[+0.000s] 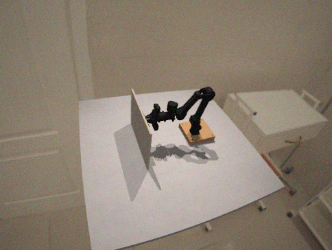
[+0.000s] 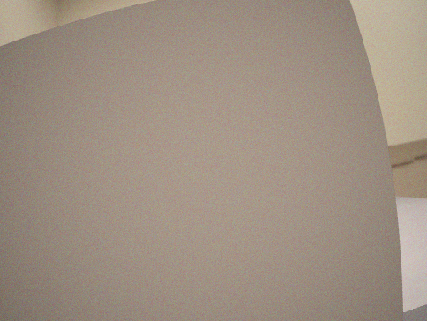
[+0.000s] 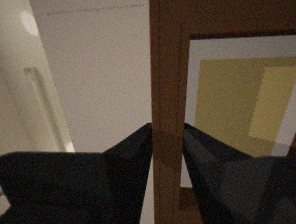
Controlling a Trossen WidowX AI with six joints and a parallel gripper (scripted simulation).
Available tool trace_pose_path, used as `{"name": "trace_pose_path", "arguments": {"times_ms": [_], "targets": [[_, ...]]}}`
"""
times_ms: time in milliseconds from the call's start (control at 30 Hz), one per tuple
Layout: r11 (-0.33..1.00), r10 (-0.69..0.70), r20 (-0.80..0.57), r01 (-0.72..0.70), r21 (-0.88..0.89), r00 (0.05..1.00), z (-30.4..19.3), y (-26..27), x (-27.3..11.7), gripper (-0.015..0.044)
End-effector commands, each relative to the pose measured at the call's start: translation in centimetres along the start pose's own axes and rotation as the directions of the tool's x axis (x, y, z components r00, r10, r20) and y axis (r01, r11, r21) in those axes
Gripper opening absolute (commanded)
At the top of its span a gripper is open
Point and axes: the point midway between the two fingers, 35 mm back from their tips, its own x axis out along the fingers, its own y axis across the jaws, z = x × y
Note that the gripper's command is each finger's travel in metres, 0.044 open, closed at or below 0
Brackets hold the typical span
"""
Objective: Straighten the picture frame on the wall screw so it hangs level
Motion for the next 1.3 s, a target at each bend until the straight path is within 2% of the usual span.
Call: {"name": "trace_pose_path", "arguments": {"times_ms": [0, 167, 500, 667, 1100, 1267], "targets": [[1.000, 0.001, 0.001, -0.001, -0.017, 1.000, 0.0, 0.0, 0.0, 0.0000], [0.999, 0.001, 0.001, -0.001, -0.047, 1.000, 0.0, 0.0, 0.0, 0.0000], [1.000, 0.000, 0.000, 0.000, -0.029, 1.000, 0.0, 0.0, 0.0, 0.0260], [1.000, 0.000, 0.000, 0.000, -0.015, 1.000, 0.0, 0.2, -0.5, 0.0260], [0.967, -0.001, 0.004, -0.001, 0.253, 1.000, 0.0, 0.0, -9.6, 0.0260], [0.970, 0.012, 0.005, -0.013, 0.243, 1.000, 0.3, 0.6, -9.7, 0.0260]]}}
